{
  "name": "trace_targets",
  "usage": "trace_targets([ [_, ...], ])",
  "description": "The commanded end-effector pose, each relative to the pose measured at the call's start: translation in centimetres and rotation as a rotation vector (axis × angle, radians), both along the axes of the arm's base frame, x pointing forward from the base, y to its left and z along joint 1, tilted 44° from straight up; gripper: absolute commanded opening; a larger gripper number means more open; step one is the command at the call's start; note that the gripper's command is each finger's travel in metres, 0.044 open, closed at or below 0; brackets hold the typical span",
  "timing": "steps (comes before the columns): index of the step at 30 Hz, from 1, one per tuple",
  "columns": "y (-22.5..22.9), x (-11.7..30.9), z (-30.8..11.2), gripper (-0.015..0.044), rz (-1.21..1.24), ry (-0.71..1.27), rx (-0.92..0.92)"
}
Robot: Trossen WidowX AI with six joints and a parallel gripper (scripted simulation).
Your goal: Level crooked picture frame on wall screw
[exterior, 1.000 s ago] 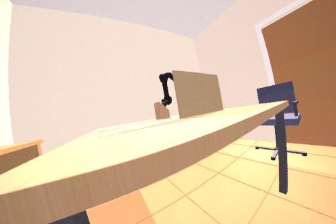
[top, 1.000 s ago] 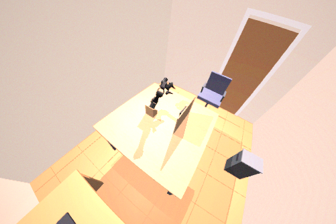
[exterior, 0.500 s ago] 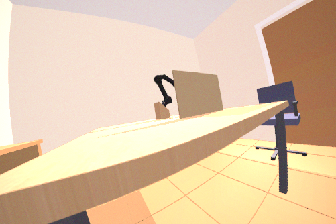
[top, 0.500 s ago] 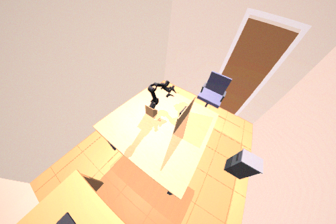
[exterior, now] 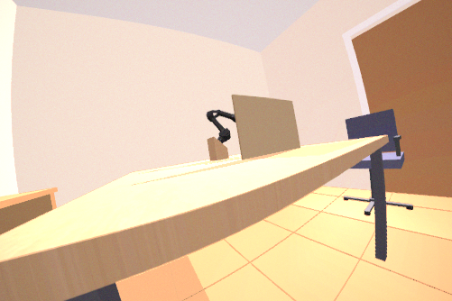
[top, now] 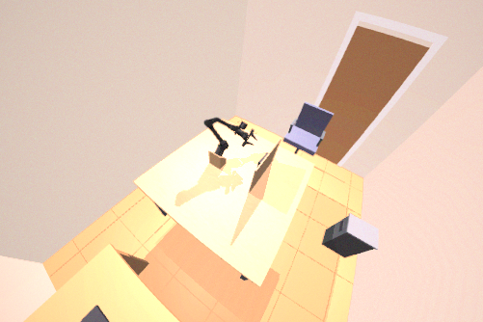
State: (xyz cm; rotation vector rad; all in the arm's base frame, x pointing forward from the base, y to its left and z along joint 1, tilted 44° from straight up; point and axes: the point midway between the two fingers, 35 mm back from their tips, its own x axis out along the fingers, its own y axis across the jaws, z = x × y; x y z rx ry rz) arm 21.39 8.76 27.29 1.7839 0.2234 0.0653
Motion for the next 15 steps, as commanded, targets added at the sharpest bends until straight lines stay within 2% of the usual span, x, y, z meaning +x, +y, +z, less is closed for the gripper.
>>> trace_targets([
  [1,-2.1,1.7,-1.4,0.0260,-0.060,0.007,0.088],
  [15,-11.1,3.8,-4.8,0.0260,-0.237,-0.042,0.332],
])
